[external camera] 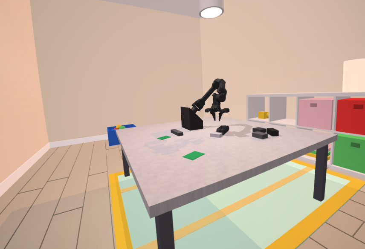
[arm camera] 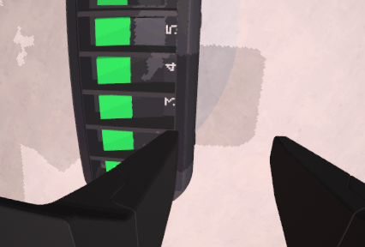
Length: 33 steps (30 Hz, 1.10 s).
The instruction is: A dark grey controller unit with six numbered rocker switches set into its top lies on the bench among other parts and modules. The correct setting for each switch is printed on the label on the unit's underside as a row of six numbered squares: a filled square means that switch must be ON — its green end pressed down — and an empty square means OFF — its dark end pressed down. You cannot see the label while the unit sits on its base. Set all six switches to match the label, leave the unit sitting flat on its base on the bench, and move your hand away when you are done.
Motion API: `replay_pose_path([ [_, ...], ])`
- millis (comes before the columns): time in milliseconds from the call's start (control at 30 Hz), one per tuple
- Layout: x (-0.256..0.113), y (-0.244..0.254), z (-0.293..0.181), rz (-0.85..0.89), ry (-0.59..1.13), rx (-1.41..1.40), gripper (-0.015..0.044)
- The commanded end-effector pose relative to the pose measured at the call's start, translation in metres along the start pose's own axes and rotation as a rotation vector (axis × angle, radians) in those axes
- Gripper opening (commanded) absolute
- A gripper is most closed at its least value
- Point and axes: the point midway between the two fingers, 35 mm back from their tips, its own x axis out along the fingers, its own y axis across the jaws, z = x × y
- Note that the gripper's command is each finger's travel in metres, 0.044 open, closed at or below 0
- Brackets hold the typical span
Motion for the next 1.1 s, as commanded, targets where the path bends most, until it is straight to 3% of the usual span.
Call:
replay_pose_path([
  [0,-0.0137,0.0022,-0.0013,0.001,-0.005,-0.014,0.0263],
  [100,-0.0136,0.0024,-0.0009,0.001,-0.005,-0.014,0.0341],
  [533,-0.0136,0.0024,-0.0009,0.001,-0.005,-0.014,0.0],
  [967,-0.0136,0.0024,-0.0009,0.001,-0.005,-0.014,0.0],
  [1067,-0.0129,0.0021,-0.0013,0.003,-0.002,-0.008,0.0079],
])
